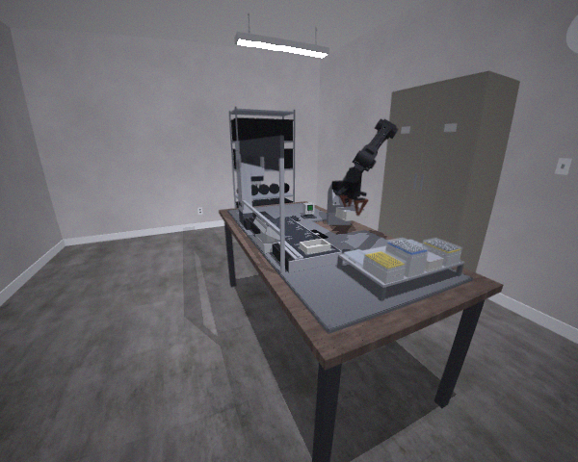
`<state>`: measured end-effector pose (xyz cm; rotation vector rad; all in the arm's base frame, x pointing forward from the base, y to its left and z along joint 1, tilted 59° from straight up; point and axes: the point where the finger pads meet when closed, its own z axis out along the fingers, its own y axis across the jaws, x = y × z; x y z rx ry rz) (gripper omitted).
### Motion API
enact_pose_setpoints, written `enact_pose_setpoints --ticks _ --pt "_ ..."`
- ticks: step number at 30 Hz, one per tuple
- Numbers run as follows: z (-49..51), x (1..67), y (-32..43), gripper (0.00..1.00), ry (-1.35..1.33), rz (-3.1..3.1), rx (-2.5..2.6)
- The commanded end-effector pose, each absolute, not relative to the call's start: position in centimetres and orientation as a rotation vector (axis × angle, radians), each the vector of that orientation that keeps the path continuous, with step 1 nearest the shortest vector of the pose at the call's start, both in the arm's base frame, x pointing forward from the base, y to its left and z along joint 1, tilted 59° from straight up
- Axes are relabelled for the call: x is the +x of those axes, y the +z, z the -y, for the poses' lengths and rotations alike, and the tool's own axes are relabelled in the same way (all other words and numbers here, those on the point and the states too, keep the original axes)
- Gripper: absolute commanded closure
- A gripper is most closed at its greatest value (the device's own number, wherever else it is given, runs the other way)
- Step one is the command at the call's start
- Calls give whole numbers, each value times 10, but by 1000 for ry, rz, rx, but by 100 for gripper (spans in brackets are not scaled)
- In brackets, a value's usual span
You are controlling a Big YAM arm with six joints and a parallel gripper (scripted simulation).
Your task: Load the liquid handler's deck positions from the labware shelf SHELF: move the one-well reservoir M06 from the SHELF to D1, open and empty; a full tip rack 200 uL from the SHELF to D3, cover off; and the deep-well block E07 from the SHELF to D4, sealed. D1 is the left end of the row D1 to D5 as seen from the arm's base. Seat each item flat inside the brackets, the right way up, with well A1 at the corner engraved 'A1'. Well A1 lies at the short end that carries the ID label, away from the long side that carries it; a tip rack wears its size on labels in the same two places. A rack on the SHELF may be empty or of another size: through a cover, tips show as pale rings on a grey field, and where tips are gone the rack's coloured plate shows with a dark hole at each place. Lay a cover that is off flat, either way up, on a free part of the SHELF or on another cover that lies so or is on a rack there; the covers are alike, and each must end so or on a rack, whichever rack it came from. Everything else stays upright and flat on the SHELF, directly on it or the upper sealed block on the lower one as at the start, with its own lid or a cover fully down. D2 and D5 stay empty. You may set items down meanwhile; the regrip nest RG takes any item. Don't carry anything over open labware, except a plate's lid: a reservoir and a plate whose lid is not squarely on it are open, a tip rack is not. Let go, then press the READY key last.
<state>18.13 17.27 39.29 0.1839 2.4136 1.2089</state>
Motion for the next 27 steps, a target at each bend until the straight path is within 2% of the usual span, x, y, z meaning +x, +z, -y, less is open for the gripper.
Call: enact_pose_setpoints --ticks 1,11,14,16,27 --pt "-168 172 416 100 1229 -2353 166" --pt "-144 179 367 100 1203 -2388 177" --pt "-141 178 386 100 1203 -2345 150" --pt "-135 181 355 100 1202 -2390 177" --pt "-102 191 307 100 1211 -2411 196"
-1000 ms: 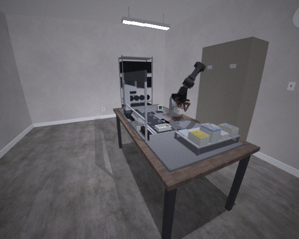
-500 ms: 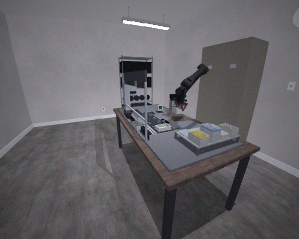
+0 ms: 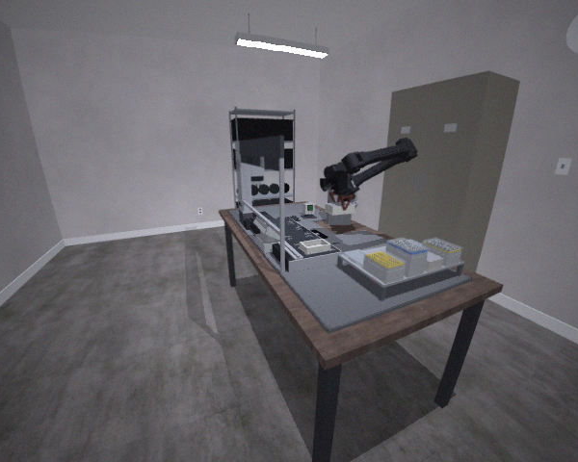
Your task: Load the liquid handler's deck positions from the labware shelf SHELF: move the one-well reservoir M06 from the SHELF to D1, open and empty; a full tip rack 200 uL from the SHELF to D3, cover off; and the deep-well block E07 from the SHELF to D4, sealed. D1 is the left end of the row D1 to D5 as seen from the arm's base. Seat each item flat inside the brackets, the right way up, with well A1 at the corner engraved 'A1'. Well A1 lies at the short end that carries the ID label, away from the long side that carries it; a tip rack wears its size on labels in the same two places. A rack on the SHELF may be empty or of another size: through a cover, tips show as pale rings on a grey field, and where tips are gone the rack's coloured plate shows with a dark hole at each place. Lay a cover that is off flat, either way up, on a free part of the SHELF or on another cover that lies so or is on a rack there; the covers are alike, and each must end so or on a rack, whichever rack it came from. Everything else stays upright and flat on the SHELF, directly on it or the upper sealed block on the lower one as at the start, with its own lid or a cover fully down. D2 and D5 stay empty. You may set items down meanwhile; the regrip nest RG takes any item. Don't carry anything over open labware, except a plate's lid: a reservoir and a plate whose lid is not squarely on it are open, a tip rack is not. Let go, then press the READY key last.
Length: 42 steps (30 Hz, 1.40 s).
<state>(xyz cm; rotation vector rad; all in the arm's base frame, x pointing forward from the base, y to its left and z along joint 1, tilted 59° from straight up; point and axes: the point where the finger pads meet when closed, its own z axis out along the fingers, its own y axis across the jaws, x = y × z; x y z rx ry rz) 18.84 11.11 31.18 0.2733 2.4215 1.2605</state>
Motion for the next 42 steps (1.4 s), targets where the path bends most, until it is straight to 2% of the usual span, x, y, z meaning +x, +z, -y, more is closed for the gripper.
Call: enact_pose_setpoints --ticks 1,4,5,18,21,42 --pt "-99 191 303 100 1211 -2411 197" --pt "-95 194 315 100 1196 -2387 173" --pt "-93 192 296 100 1212 -2410 197" --pt "-53 198 245 100 1216 -2405 200" --pt "-46 203 255 100 1188 -2390 175" --pt "12 208 165 100 1192 -2399 187"
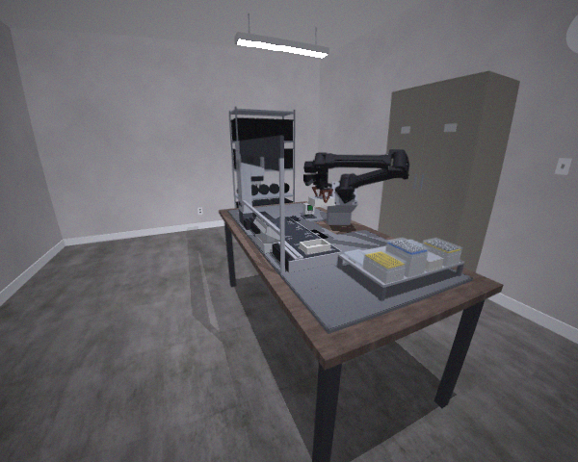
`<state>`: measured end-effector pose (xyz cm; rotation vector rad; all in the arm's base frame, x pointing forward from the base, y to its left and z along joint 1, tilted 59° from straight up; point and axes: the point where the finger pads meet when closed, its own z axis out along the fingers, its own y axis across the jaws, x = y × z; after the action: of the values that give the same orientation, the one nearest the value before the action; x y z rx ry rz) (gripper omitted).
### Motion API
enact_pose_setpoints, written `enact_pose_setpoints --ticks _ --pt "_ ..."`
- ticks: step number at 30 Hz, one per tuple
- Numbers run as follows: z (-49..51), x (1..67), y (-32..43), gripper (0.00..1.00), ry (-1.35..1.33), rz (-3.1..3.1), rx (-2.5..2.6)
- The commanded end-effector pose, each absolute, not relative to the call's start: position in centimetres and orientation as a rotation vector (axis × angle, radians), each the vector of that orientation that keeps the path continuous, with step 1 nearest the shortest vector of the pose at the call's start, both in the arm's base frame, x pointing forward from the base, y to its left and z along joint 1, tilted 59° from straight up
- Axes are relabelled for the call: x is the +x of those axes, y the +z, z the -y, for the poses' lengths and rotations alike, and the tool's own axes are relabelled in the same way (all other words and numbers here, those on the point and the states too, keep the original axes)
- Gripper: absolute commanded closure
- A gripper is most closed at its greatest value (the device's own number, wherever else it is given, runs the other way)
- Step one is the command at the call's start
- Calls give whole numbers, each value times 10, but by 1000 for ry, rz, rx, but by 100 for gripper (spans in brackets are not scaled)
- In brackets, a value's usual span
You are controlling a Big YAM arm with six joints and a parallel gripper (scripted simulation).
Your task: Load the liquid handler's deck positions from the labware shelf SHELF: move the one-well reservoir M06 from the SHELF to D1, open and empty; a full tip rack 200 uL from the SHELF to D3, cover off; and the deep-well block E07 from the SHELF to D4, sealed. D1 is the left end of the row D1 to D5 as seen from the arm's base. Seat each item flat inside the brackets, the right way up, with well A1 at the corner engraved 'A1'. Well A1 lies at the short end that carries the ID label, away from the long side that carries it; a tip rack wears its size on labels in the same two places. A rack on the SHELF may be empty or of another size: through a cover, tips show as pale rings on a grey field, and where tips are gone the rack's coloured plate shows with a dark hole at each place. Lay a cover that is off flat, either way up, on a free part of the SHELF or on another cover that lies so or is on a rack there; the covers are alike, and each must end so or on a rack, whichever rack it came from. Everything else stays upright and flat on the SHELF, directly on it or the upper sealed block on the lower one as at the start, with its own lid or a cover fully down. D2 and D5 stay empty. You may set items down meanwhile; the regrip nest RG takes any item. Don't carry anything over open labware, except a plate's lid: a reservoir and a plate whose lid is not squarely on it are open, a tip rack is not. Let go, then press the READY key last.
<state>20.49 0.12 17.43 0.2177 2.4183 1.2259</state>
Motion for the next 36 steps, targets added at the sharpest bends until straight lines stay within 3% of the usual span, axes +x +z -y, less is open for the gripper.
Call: enact_pose_setpoints --ticks 1,27,36 --pt "15 208 161 100 1192 -2399 187" --pt "105 228 73 100 1142 -2397 166" --pt "106 259 87 100 1160 -2401 150"
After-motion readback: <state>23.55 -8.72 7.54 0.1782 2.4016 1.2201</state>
